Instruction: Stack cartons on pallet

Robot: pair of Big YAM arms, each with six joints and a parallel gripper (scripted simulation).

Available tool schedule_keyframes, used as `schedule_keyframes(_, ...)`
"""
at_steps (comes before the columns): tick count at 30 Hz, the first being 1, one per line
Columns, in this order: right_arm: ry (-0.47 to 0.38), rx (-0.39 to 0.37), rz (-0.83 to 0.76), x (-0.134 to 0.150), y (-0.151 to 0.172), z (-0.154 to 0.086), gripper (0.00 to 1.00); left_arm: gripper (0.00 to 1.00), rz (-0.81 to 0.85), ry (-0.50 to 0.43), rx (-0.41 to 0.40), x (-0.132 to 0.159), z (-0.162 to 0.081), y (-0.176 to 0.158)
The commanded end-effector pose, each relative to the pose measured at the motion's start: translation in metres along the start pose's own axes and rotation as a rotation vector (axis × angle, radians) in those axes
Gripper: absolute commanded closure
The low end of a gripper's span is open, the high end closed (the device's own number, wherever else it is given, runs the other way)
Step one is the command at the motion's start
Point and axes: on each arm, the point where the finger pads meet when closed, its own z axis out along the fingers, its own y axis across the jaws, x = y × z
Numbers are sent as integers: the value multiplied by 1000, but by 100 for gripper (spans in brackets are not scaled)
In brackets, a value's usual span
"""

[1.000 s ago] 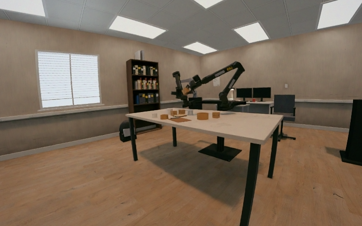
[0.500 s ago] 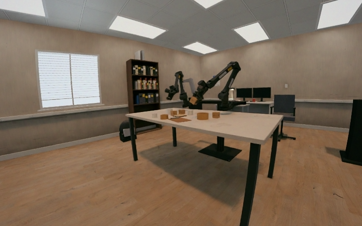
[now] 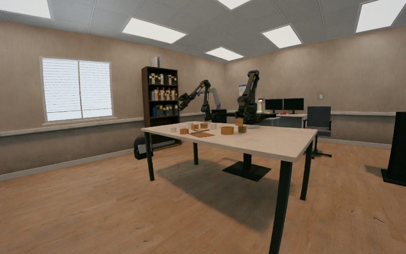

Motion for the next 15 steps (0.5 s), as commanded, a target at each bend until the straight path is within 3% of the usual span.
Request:
schedule_keyframes(1,17,43,-161,-36,-9,-5,0,46,55,1,-39,0,-4,28)
schedule_keyframes(7,95,153,-272,-53,-49,-27,0,46,-5,53,-153,36,-13,91)
schedule_keyframes(10,120,182,-296,-57,-60,-35,0,46,-16,37,-182,28,-18,106)
schedule_keyframes(12,135,200,-306,-59,-67,-40,0,46,-27,46,-204,36,-21,117)
schedule_keyframes(13,150,205,-305,-57,-70,-38,0,46,-38,73,-210,53,-21,120)
schedule_keyframes(15,154,209,-305,-56,-71,-38,0,46,-42,74,-214,55,-22,122)
